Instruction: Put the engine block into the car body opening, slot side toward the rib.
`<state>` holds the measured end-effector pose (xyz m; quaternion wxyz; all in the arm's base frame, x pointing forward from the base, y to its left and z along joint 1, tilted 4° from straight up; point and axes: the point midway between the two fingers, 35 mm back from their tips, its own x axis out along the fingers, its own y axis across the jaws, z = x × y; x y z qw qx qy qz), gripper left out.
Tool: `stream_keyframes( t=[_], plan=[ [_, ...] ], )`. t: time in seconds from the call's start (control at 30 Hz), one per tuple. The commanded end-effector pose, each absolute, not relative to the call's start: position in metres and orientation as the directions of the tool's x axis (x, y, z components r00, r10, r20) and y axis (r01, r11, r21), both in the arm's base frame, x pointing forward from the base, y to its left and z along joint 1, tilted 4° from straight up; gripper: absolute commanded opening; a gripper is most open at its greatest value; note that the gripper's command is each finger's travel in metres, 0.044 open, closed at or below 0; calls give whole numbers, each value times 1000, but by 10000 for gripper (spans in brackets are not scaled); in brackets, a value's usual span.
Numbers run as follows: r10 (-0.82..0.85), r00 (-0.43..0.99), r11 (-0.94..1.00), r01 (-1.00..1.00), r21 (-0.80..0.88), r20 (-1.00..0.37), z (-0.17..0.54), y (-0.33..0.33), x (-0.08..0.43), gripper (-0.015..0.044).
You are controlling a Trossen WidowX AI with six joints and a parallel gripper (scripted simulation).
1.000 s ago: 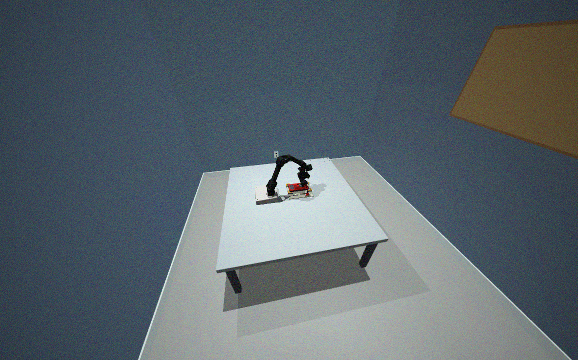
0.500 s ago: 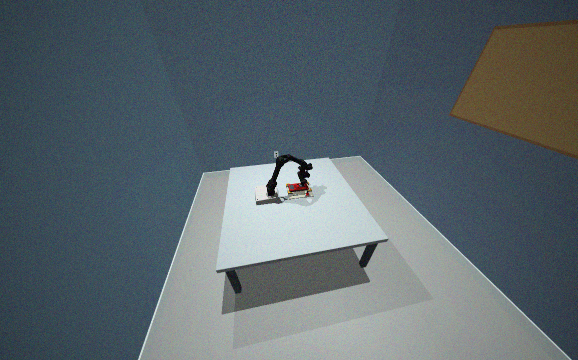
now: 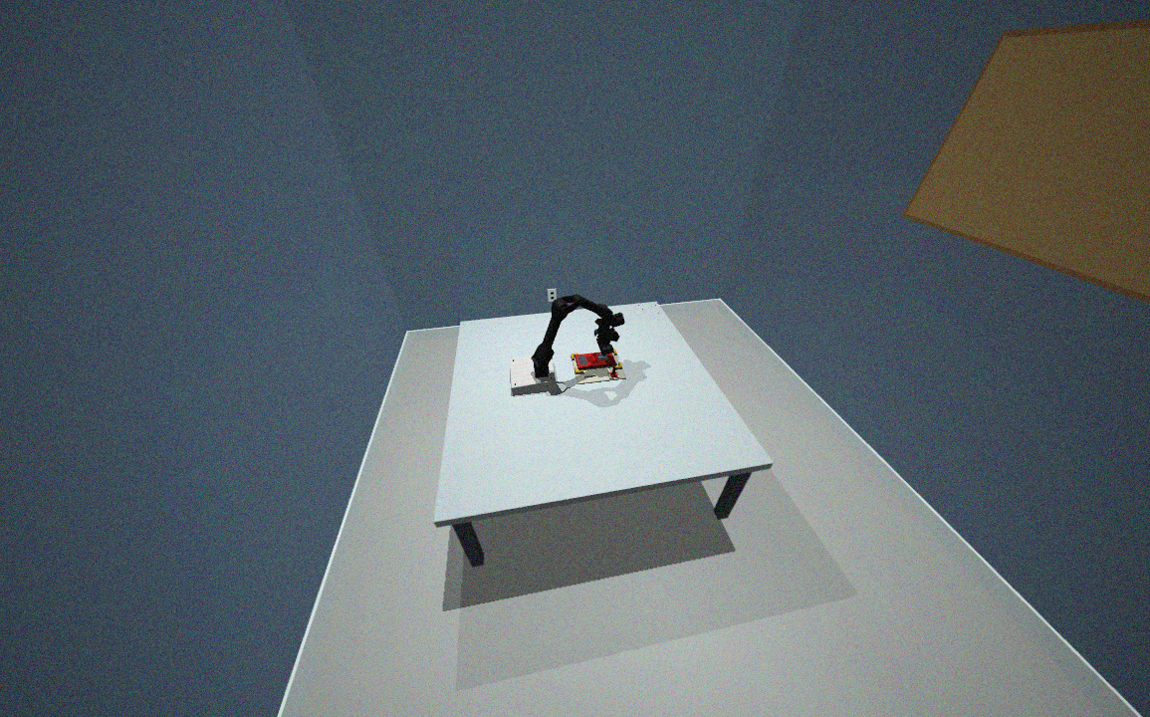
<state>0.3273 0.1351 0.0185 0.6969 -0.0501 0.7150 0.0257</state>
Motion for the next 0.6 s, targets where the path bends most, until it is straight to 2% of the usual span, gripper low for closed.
stream_keyframes(
  t=[0.0, 0.03, 0.57],
  plan=[
    [-33, -24, 993, -114, -30, -999, 19, 135, 327, 20],
    [-33, -24, 993, -114, -30, -999, 19, 135, 327, 0],
    [-33, -24, 993, -114, -30, -999, 19, 135, 327, 0]
  ],
)
